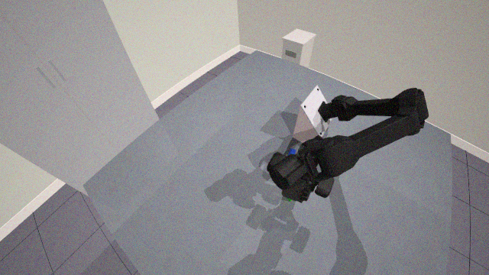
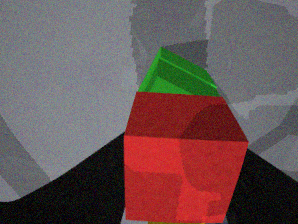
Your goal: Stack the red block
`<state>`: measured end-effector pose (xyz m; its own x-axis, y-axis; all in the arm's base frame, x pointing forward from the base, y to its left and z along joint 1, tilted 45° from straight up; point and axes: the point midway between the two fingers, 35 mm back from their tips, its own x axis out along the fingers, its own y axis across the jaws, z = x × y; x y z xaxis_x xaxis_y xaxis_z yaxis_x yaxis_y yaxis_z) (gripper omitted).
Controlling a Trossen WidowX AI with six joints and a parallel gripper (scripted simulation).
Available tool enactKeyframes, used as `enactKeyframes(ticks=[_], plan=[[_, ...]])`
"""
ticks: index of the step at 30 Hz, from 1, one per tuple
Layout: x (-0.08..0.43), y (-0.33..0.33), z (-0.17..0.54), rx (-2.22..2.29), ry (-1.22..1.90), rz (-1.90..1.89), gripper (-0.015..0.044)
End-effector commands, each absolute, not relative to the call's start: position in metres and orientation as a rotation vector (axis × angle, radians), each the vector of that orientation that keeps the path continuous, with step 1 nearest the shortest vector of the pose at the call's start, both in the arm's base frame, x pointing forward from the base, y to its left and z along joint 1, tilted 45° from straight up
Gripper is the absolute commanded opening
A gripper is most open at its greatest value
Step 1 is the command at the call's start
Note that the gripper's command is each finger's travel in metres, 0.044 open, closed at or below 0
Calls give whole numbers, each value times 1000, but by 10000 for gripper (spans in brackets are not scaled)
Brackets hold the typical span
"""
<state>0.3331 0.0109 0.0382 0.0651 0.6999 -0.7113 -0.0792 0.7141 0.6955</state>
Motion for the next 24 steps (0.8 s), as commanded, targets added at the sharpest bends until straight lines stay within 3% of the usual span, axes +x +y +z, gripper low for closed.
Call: enactKeyframes(ticks=[1,12,24], plan=[[333,12,38,565,1392,636,0],[333,10,40,565,1392,635,0],[333,11,38,560,1393,636,315]])
